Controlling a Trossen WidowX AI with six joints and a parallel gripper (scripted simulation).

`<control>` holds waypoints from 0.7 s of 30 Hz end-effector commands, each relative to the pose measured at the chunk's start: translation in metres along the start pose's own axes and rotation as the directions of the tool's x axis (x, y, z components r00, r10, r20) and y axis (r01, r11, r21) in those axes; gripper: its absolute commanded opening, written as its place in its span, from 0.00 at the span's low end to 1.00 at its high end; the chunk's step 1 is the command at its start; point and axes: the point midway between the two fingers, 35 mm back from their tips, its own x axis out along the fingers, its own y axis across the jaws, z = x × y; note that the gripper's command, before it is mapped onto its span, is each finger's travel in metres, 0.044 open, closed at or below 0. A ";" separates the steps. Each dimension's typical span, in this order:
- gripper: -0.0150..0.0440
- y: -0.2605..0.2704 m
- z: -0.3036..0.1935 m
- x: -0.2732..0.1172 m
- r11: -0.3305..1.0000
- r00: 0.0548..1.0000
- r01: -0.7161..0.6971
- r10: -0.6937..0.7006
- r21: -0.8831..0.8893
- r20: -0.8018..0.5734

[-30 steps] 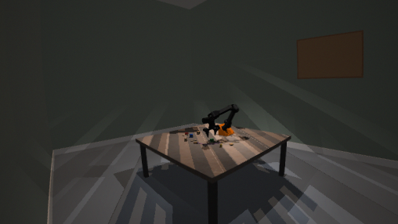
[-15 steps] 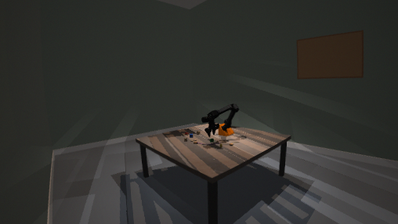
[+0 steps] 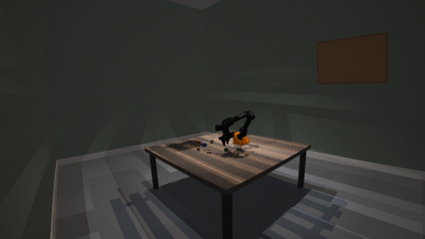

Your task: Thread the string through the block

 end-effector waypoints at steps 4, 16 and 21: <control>0.66 0.000 0.000 0.000 1.000 1.000 0.000 0.000 0.000 0.000; 0.44 0.000 0.000 0.000 1.000 1.000 0.000 0.000 0.000 0.000; 0.25 0.000 0.000 0.000 1.000 1.000 0.000 0.000 0.000 0.000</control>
